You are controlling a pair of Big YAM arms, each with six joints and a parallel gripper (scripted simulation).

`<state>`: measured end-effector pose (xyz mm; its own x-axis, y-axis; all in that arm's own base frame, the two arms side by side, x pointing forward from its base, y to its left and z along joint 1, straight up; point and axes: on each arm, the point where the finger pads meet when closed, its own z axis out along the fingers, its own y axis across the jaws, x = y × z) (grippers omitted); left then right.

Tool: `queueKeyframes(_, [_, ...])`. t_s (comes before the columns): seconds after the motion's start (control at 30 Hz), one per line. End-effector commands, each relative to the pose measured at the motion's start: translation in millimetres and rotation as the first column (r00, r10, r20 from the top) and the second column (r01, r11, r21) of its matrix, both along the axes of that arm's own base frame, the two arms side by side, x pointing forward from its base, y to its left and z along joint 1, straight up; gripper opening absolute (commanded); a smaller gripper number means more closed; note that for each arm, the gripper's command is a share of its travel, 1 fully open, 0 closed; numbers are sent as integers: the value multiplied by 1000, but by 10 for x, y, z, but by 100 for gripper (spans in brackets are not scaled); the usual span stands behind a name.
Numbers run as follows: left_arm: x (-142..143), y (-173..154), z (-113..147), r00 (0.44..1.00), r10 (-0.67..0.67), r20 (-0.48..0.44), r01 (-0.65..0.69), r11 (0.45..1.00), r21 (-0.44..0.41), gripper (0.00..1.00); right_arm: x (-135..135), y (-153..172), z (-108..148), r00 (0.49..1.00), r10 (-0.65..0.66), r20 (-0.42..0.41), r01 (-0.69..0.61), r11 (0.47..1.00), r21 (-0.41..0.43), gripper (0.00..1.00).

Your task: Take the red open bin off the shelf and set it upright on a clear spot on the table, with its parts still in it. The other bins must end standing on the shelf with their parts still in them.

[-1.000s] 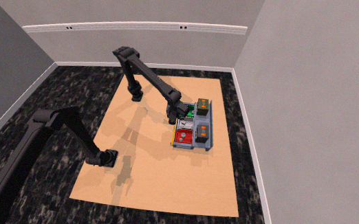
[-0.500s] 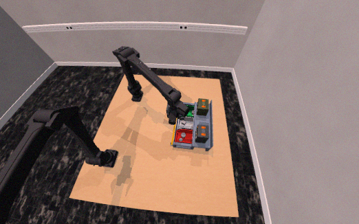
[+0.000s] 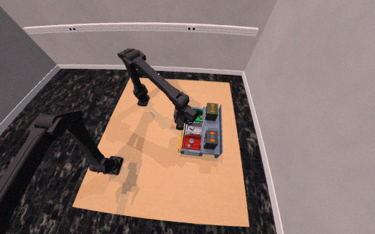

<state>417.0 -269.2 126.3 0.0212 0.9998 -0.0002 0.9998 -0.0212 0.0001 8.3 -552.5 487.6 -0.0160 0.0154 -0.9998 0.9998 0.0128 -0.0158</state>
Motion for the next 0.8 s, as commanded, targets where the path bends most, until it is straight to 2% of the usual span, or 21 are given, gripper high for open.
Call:
queueKeyframes(0.0, [210,-164,376,996,-1,85,5,998,-56,43,-56,76,129,1000,-7,16,7,1000,-15,100])
queueKeyframes(0.33, [229,-176,206,998,-1,68,5,999,-45,43,-56,76,129,1000,-7,16,7,1000,-15,100])
queueKeyframes(0.47, [52,-61,-103,1000,-3,11,3,1000,-8,43,-56,76,129,1000,-7,16,7,1000,-15,100])
queueKeyframes(0.67, [52,-61,-154,1000,-3,11,3,1000,-8,43,-56,76,129,1000,-7,16,7,1000,-15,100])
queueKeyframes(0.7, [56,-63,-64,1000,-3,29,3,1000,-20,43,-56,76,129,1000,-7,16,7,1000,-15,100])
queueKeyframes(0.77, [54,-62,-174,1000,-3,15,3,1000,-11,43,-56,76,129,1000,-7,16,7,1000,-15,100])
